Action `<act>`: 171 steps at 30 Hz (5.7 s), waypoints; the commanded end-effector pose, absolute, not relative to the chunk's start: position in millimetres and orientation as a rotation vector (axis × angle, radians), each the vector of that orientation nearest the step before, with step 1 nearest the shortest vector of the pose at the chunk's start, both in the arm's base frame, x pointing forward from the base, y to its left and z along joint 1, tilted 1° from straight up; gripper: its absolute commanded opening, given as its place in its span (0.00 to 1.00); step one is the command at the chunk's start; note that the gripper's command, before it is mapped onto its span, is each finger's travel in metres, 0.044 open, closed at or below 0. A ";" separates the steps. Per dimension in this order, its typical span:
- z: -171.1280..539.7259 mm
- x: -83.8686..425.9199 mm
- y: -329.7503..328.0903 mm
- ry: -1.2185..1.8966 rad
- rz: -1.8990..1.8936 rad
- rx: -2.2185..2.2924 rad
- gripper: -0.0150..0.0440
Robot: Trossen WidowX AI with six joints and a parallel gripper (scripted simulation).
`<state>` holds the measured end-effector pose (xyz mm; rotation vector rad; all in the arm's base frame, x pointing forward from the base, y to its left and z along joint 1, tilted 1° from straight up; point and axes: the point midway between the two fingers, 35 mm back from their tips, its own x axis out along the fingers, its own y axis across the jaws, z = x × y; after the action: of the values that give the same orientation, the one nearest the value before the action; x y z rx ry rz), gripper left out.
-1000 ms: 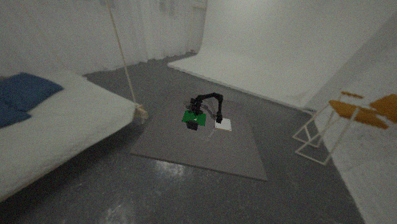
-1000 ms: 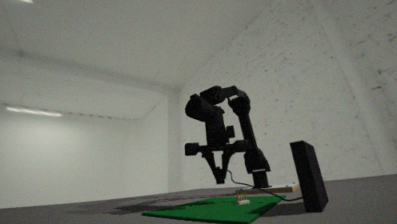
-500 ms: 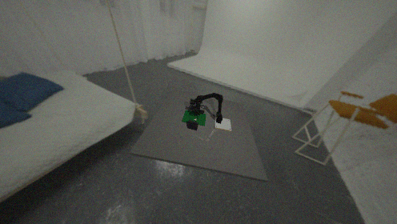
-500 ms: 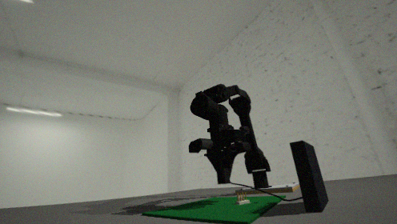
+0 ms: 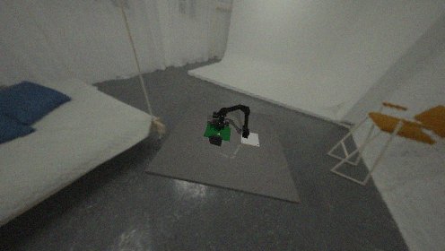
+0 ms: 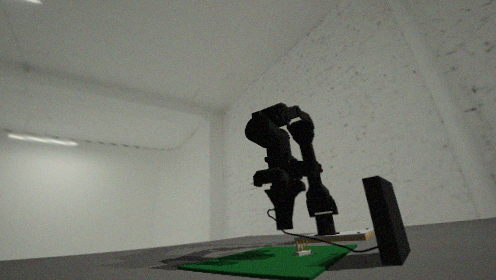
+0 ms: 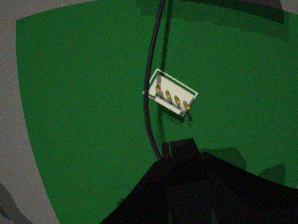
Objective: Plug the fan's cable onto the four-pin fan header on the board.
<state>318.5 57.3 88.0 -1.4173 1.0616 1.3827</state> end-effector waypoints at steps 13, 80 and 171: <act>87.8 316.5 74.0 0.693 1.767 -1.807 0.25; 66.3 310.0 85.8 0.456 1.948 -1.989 0.25; 104.9 254.3 83.0 0.453 1.955 -1.988 0.69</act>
<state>284.9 85.2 100.8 -1.9877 0.4508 1.9550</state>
